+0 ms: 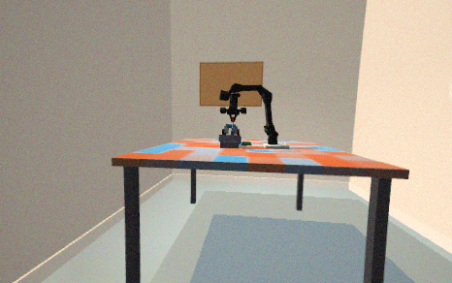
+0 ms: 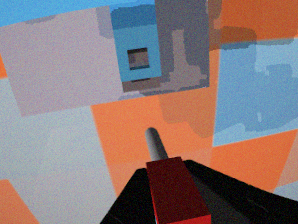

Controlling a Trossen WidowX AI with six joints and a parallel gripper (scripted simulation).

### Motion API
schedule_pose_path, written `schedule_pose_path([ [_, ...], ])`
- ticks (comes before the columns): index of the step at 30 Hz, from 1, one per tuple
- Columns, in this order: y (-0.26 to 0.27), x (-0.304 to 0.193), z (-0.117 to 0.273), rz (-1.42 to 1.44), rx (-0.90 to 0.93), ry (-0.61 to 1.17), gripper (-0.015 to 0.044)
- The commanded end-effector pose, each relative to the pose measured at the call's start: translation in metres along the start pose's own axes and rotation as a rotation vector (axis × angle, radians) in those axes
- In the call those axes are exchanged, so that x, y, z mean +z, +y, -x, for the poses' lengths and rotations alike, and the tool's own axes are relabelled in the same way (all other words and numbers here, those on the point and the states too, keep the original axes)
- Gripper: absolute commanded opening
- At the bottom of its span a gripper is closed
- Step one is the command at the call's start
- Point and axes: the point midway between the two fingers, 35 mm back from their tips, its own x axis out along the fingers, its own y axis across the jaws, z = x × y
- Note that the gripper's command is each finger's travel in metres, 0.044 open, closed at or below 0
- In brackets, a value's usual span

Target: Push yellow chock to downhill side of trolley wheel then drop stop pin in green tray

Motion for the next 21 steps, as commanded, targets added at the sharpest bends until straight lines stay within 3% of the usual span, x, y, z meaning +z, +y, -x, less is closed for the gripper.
schedule_pose_path([
  [1,-0.004,-0.001,0.0,-0.005,0.002,-0.002,0.0],
  [21,-0.071,-0.001,-0.003,-0.007,-0.004,-0.002,0.0],
])
